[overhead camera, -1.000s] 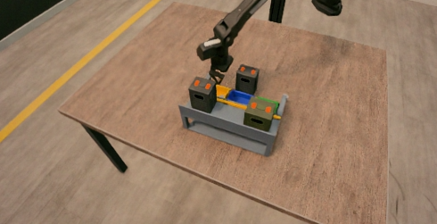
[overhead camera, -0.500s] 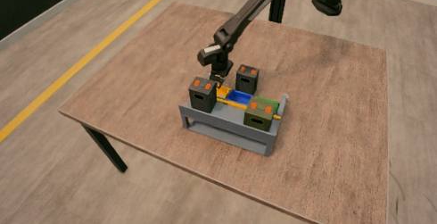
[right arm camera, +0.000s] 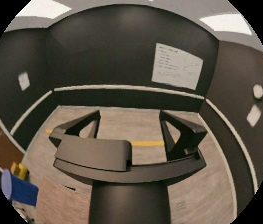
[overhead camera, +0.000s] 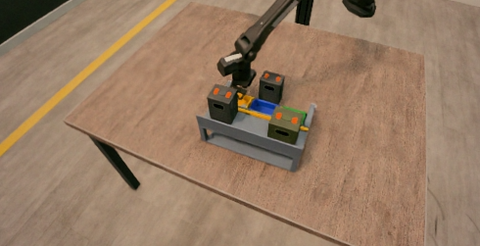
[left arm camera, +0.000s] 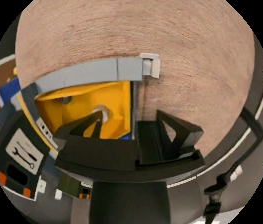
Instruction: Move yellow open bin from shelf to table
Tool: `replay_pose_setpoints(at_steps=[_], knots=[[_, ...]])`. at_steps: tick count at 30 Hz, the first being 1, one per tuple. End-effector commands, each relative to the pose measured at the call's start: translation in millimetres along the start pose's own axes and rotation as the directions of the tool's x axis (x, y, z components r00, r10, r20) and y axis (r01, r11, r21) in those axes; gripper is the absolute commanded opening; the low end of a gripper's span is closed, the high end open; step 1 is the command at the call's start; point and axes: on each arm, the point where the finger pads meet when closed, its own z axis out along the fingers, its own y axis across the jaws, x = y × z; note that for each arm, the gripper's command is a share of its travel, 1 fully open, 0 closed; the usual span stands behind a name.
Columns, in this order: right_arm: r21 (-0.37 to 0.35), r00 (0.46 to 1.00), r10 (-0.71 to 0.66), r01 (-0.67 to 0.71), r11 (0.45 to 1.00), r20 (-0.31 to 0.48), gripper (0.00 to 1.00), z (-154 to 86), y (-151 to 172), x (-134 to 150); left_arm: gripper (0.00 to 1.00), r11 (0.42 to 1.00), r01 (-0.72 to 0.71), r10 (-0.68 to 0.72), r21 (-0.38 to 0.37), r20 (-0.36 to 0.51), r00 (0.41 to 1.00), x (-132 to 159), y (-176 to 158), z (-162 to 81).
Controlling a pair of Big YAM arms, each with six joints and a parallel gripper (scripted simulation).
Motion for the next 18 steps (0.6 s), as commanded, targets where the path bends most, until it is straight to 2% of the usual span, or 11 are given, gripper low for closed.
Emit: replay_pose_setpoints(at_steps=[1, 18], knots=[[0.007, 0.999, 0.011, -0.011, 1.000, 0.042, 1.00, -6.6, -3.3, -13.8, 0.90, 0.999, 0.017, -0.017, -0.034, 0.023, 1.000, -4.7, 24.7, -2.4], [0.007, 0.999, 0.011, -0.011, 1.000, 0.042, 1.00, -6.6, -3.3, -13.8, 0.90, 0.999, 0.018, -0.017, -0.033, 0.022, 1.000, -4.4, 24.5, 0.6]])
